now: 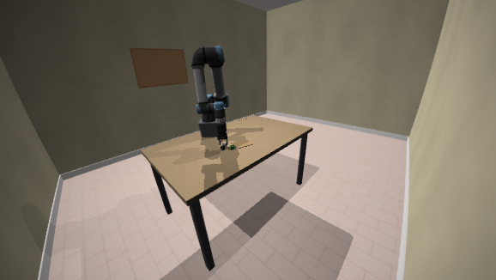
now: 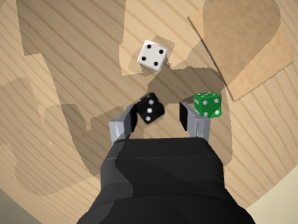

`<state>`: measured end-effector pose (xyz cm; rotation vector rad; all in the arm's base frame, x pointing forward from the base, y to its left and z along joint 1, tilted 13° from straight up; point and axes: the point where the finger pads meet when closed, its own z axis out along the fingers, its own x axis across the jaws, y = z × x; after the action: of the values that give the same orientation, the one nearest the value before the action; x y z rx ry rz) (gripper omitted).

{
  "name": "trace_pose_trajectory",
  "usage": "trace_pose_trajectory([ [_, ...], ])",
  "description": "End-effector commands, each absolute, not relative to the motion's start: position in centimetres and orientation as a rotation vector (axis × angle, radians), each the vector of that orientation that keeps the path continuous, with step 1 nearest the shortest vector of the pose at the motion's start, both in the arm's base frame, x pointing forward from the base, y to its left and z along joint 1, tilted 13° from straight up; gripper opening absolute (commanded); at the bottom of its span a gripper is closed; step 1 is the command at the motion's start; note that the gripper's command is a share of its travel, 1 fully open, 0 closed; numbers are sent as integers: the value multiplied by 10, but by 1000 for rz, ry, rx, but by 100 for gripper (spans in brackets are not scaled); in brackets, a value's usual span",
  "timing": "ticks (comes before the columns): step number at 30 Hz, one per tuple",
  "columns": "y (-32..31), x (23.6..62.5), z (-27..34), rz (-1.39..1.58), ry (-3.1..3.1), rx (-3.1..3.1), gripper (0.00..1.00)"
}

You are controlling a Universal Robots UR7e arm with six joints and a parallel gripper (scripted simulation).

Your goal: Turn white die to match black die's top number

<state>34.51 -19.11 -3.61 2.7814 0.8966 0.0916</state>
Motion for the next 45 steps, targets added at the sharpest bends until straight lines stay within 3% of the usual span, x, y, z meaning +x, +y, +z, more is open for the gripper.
trace_pose_trajectory([
  [1,-191,345,-36,92,896,2780,100],
  [22,-136,313,-50,92,896,2780,100],
  [45,-134,312,-51,92,896,2780,100],
])
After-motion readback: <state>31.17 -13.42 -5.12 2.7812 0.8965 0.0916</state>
